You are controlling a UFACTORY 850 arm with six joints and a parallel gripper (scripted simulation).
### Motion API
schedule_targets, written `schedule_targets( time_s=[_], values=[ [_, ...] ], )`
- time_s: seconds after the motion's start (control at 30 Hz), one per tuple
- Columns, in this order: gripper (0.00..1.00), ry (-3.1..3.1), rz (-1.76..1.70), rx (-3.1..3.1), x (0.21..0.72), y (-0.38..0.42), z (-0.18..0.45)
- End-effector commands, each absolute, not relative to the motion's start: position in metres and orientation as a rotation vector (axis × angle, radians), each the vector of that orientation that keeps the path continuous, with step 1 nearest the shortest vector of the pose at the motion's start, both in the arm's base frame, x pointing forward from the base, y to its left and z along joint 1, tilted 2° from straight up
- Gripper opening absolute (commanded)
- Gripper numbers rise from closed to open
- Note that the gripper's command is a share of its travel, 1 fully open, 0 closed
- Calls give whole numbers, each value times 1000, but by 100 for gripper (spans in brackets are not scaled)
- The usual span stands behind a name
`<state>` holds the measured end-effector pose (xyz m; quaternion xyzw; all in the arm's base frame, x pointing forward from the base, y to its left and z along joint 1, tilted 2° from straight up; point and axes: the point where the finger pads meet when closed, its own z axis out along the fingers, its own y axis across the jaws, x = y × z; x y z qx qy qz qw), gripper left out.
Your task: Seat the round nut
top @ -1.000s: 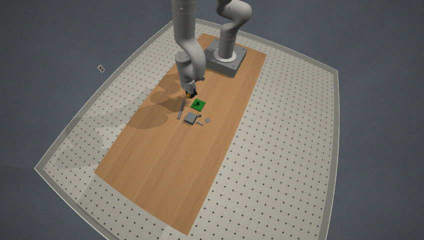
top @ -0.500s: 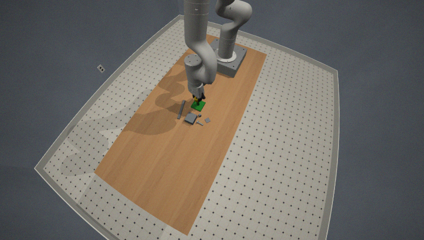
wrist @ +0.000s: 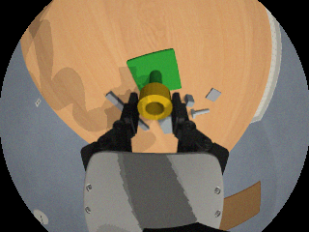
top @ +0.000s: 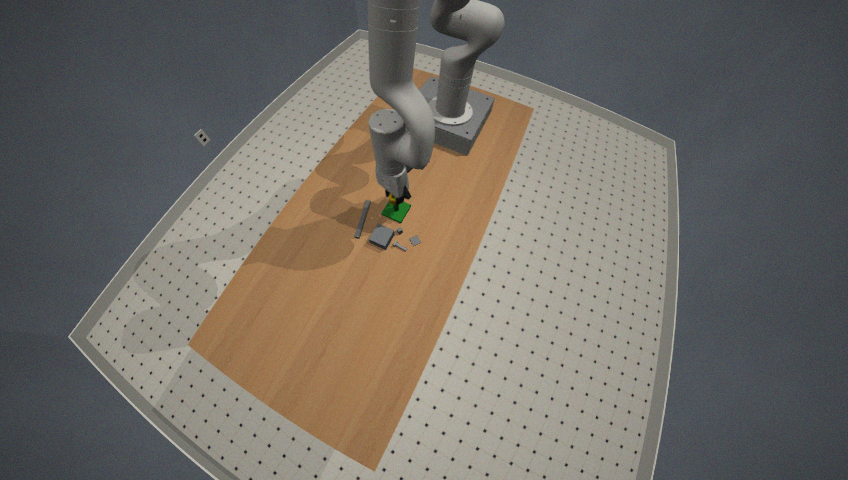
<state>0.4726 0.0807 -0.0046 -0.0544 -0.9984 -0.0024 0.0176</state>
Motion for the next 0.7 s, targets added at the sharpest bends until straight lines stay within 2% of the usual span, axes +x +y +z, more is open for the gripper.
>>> schedule_targets(
  time_s=[0.0, 0.67],
  values=[
    [0, -3103, -8, -169, 473, 81, -10],
    [0, -3103, -8, -169, 473, 81, -17]
  ],
)
